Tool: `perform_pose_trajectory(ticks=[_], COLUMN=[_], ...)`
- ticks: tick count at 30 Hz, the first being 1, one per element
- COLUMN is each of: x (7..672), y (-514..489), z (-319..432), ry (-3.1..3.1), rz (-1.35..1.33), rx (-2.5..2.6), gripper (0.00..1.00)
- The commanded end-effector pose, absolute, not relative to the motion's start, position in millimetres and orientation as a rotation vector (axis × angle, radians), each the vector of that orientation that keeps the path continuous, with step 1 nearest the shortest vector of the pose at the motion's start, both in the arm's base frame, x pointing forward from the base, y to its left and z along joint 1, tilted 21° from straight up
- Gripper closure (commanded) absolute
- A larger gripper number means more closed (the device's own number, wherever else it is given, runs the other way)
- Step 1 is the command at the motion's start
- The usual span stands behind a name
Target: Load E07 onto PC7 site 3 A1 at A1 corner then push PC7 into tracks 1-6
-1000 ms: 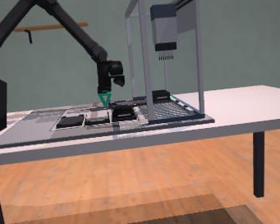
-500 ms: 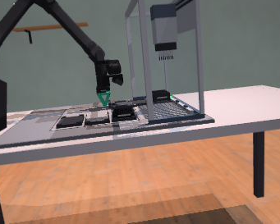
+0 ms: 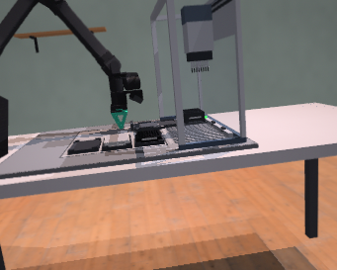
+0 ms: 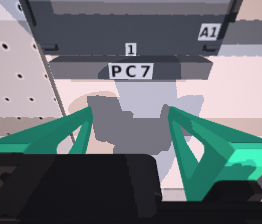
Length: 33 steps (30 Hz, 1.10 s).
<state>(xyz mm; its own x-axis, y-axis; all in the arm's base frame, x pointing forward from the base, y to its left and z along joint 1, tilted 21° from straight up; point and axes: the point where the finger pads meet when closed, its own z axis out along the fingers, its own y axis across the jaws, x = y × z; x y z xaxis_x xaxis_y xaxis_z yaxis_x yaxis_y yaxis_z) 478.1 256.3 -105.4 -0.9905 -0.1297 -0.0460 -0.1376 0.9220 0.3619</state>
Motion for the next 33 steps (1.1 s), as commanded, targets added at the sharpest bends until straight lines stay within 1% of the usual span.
perform_pose_trajectory(ticks=[1, 2, 3, 7, 12, 16, 18, 28, 31, 32, 33], x=[473.7, 473.7, 479.7, 489.8, 485.4, 478.9, 484.8, 502.4, 501.5, 476.9, 481.2], y=[263.1, 263.1, 263.6, 244.2, 235.4, 230.1, 229.3, 220.3, 218.5, 212.8, 209.9], z=[-111.9, -111.9, -86.5, -69.1, -52.9, -66.2, -38.1, 13.2, 16.4, -14.3, -8.3], ry=[3.059, 3.059, 3.032, 3.022, 3.030, 3.070, 3.030, 2.987, 2.988, 3.073, 3.065], rz=[0.577, 0.577, 0.586, 0.585, 0.584, 0.573, 0.583, 0.590, 0.589, 0.574, 0.575], rx=[-0.209, -0.209, -0.213, -0.200, -0.199, -0.190, -0.199, -0.207, -0.207, -0.200, -0.194], gripper=[0.20, 0.20, 0.20, 0.20, 0.20, 0.20, 0.20, 0.20, 0.20, 0.20, 0.20])
